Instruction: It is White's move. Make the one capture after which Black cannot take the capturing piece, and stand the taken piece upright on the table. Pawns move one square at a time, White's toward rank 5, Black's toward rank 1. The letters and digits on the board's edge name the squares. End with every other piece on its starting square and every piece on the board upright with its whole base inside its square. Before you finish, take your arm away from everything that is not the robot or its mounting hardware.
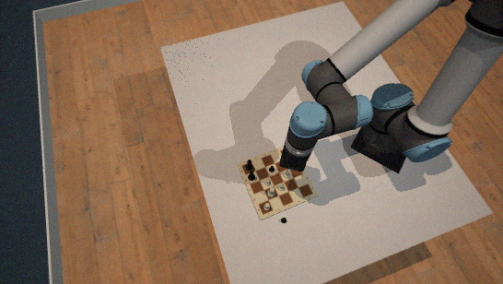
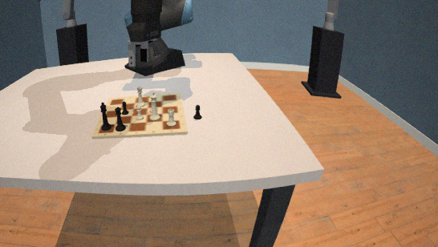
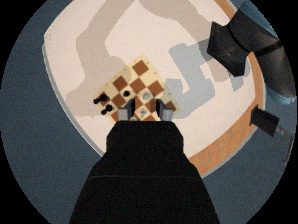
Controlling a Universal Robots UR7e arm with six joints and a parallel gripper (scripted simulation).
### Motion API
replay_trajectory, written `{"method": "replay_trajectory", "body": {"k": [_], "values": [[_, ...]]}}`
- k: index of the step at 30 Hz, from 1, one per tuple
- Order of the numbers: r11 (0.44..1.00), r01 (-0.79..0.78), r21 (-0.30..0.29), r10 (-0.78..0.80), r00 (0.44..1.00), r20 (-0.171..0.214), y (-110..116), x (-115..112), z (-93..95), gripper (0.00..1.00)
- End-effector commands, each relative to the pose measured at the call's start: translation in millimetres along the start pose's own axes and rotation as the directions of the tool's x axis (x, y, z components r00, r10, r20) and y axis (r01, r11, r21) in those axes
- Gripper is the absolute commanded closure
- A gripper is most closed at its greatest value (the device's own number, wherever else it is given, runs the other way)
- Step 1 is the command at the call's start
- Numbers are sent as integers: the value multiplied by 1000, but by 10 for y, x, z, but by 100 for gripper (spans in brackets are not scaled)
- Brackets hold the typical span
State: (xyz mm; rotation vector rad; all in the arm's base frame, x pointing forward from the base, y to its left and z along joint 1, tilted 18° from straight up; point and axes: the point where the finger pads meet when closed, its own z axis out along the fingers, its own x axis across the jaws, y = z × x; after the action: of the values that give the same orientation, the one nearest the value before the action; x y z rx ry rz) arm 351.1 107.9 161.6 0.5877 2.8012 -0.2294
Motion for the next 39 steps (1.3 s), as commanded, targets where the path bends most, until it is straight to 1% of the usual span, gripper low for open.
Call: {"method": "replay_trajectory", "body": {"k": [1,15,39], "values": [[1000,0,-1,0,1000,1,2,-3,-1,21],[1000,0,-1,0,1000,1,2,-3,73,21],[1000,0,-1,0,1000,1,3,-2,396,21]]}}
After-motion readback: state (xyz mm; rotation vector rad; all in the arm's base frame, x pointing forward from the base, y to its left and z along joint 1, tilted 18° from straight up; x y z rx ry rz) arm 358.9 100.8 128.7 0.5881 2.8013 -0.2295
